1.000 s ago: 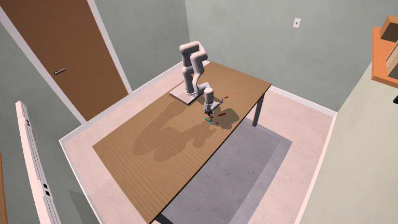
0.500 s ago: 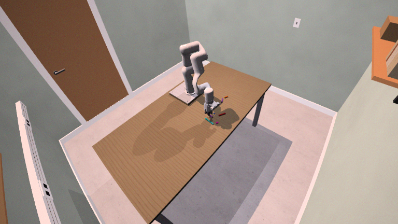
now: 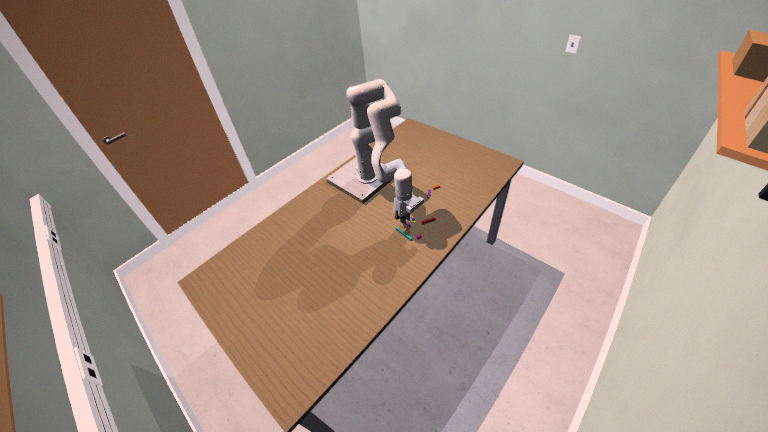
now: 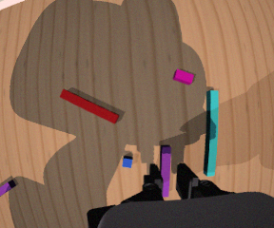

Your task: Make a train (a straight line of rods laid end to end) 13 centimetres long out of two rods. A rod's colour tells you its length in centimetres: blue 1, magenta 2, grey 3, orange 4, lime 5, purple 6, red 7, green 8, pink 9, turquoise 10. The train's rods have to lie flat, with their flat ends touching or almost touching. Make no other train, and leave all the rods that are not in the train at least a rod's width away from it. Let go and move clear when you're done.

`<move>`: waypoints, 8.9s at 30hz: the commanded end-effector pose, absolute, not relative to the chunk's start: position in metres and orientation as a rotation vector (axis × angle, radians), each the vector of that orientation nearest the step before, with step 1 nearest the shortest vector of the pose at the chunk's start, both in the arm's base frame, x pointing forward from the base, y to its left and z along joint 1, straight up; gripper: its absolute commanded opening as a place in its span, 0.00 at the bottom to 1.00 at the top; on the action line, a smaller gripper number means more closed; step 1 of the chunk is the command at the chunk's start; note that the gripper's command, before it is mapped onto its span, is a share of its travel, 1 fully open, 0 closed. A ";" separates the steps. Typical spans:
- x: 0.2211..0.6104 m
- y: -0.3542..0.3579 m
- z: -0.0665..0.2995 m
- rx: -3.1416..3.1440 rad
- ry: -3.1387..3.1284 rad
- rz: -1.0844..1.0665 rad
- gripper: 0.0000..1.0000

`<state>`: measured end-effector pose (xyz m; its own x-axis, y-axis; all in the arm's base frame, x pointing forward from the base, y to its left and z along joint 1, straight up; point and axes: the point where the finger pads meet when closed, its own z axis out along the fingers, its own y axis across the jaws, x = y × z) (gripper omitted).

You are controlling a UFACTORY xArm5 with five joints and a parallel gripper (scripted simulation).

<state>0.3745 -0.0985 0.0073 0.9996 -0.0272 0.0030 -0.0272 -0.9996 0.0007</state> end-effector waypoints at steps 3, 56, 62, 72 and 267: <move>0.376 -0.099 0.008 3.140 -0.043 0.010 0.24; 0.376 -0.099 0.008 3.140 -0.043 0.010 0.24; 0.376 -0.099 0.008 3.140 -0.043 0.010 0.24; 0.376 -0.099 0.008 3.140 -0.043 0.010 0.24; 0.376 -0.099 0.000 3.140 -0.043 0.010 0.04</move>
